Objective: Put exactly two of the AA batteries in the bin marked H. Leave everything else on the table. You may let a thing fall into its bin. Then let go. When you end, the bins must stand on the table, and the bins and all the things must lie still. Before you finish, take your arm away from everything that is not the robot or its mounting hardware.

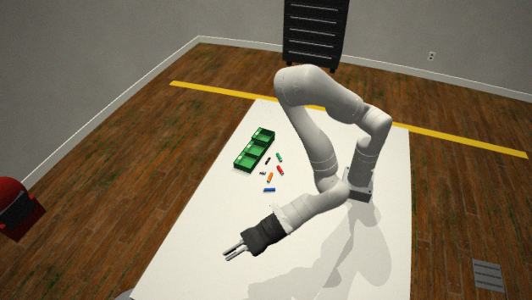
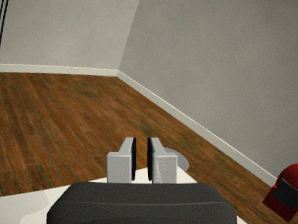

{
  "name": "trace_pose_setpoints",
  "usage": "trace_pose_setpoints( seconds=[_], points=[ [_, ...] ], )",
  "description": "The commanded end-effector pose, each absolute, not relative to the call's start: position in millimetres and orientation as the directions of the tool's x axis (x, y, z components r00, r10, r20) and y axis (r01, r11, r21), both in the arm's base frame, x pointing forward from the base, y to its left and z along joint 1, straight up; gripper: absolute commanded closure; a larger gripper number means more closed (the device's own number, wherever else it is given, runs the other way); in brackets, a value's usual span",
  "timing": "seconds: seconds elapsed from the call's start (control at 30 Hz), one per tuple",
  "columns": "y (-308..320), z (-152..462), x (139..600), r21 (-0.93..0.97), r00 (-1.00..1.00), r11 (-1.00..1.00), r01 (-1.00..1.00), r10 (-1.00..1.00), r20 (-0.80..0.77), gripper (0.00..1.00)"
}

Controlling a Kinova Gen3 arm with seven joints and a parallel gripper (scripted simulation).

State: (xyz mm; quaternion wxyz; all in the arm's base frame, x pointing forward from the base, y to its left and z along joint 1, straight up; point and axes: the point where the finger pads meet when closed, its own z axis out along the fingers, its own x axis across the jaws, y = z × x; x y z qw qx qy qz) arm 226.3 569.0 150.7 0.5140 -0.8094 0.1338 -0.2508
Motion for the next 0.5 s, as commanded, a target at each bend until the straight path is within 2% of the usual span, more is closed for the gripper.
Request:
trace_pose_setpoints(
  seconds=[0.0,0.13,0.33,0.47],
  points=[
    [560,155,247,-0.9,0.79,-0.437,-0.005,-0.553,0.264,0.69],
    [545,155,277,-0.899,0.775,-0.438,-0.019,-0.574,0.263,0.69],
    [536,156,291,-0.898,0.717,-0.433,-0.072,-0.648,0.255,0.69],
    [518,157,319,-0.898,0.699,-0.431,-0.088,-0.669,0.253,0.69]
  ],
)
